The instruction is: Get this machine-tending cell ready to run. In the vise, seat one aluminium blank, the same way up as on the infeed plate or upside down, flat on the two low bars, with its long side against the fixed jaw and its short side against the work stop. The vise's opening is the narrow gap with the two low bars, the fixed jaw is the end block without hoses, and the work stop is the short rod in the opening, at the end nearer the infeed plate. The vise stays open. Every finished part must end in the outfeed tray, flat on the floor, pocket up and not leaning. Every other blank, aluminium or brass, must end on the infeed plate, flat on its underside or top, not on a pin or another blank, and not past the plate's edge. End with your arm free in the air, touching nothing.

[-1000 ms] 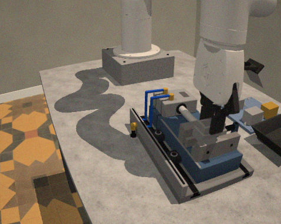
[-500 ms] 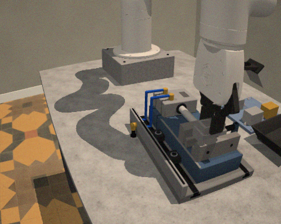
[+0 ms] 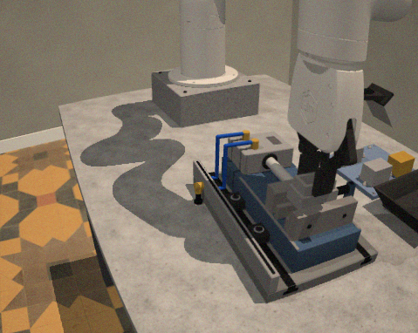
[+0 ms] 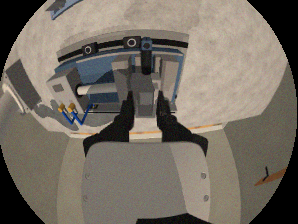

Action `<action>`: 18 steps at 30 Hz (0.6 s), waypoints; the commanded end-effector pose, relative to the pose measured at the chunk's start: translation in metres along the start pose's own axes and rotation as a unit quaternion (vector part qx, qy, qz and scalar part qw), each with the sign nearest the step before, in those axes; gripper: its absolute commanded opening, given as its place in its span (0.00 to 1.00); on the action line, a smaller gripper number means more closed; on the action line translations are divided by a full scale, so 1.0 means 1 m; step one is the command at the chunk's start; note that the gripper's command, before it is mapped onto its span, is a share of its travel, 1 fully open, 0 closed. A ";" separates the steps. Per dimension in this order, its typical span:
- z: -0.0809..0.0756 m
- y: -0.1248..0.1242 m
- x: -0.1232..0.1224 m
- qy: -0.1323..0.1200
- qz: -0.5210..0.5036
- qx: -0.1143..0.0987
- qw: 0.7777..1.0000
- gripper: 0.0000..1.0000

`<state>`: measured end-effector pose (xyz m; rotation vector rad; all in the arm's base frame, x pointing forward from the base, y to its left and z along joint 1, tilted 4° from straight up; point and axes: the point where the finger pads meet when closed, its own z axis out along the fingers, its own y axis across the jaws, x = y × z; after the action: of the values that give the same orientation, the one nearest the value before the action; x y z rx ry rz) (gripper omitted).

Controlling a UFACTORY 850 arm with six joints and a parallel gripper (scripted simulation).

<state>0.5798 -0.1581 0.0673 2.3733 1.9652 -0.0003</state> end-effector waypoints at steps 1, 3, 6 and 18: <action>-0.007 0.001 0.000 0.000 0.000 -0.001 1.000 0.00; -0.010 0.001 0.000 0.000 0.000 -0.001 1.000 0.00; -0.015 0.001 0.000 0.000 0.000 -0.001 1.000 0.00; -0.033 0.001 0.000 0.000 0.000 -0.001 1.000 0.00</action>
<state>0.5789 -0.1569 0.0939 2.3731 1.9650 0.0000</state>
